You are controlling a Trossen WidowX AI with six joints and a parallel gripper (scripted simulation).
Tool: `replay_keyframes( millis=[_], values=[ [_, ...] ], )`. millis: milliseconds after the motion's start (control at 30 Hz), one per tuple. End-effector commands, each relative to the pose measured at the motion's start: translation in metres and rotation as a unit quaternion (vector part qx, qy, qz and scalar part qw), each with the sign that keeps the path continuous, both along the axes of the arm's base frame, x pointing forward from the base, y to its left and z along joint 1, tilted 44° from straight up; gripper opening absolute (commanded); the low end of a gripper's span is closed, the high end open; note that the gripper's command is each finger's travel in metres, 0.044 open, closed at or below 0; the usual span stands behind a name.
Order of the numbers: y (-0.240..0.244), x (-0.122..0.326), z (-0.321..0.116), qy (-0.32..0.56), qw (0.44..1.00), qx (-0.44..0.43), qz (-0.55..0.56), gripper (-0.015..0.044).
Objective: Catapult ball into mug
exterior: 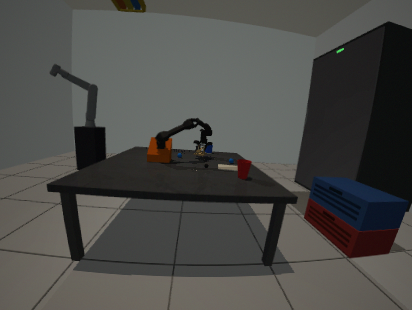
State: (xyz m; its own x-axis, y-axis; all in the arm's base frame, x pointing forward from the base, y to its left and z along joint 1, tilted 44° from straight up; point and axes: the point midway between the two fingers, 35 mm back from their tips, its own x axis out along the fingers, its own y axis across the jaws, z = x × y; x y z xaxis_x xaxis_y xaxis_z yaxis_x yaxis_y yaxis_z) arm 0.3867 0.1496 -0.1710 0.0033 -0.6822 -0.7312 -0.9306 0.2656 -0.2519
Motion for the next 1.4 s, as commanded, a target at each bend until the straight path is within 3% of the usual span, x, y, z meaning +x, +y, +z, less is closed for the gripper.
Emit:
replay_keyframes(
  millis=[0, 833, 1367],
  values=[
    [-0.001, 0.001, -0.003, -0.001, 1.0, 0.0, 0.006, 0.0],
    [-0.021, 0.002, -0.022, -0.001, 1.0, 0.0, 0.001, 0.0],
    [-0.013, 0.003, -0.015, -0.005, 1.0, 0.003, 0.0, 0.042]
  ],
)
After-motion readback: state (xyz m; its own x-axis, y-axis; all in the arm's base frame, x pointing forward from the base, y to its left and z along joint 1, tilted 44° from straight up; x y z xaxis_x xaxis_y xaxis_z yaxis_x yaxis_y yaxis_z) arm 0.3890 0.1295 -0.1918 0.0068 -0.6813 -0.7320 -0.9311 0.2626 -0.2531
